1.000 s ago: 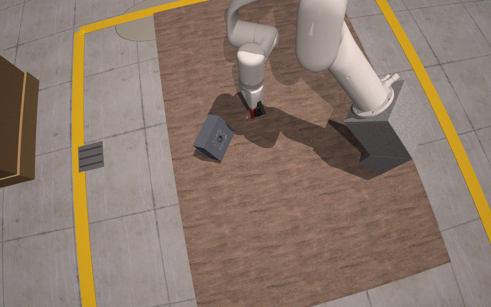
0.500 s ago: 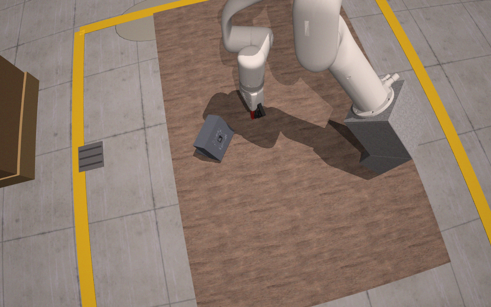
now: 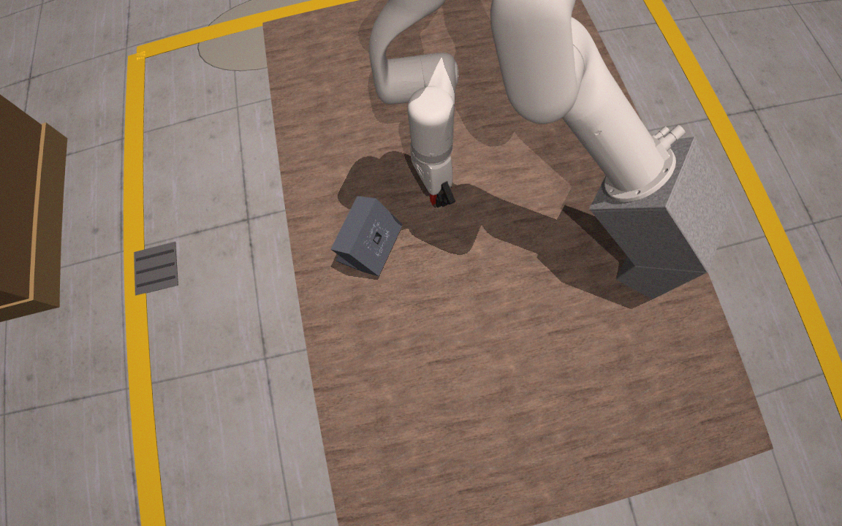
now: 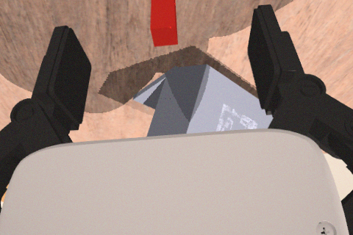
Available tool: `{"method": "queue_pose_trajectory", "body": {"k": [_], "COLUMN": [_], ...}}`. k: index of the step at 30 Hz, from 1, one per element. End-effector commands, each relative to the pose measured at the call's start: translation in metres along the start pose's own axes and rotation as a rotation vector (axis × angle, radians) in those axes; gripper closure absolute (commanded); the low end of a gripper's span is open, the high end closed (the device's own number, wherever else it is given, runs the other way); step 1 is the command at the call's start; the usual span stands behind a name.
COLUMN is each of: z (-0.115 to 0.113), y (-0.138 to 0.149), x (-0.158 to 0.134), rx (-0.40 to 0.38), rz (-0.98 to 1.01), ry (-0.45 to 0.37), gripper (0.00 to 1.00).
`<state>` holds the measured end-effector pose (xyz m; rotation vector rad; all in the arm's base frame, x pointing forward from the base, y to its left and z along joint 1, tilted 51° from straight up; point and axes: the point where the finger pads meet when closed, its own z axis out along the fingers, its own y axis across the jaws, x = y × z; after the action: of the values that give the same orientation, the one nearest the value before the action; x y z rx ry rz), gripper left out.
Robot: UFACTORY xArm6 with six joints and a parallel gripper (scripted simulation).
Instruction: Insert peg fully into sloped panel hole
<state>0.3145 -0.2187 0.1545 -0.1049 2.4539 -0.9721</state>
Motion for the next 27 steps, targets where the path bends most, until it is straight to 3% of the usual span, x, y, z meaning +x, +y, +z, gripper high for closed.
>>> {"method": "queue_pose_trajectory", "body": {"k": [1, 17, 27], "z": [0.003, 0.015, 0.015], "y": [0.0, 0.0, 0.0], "x": [-0.001, -0.001, -0.001], "rx": [0.0, 0.0, 0.0], "rz": [0.0, 0.0, 0.0], "ry": [-0.002, -0.002, -0.002], "gripper": [0.0, 0.0, 0.76]}}
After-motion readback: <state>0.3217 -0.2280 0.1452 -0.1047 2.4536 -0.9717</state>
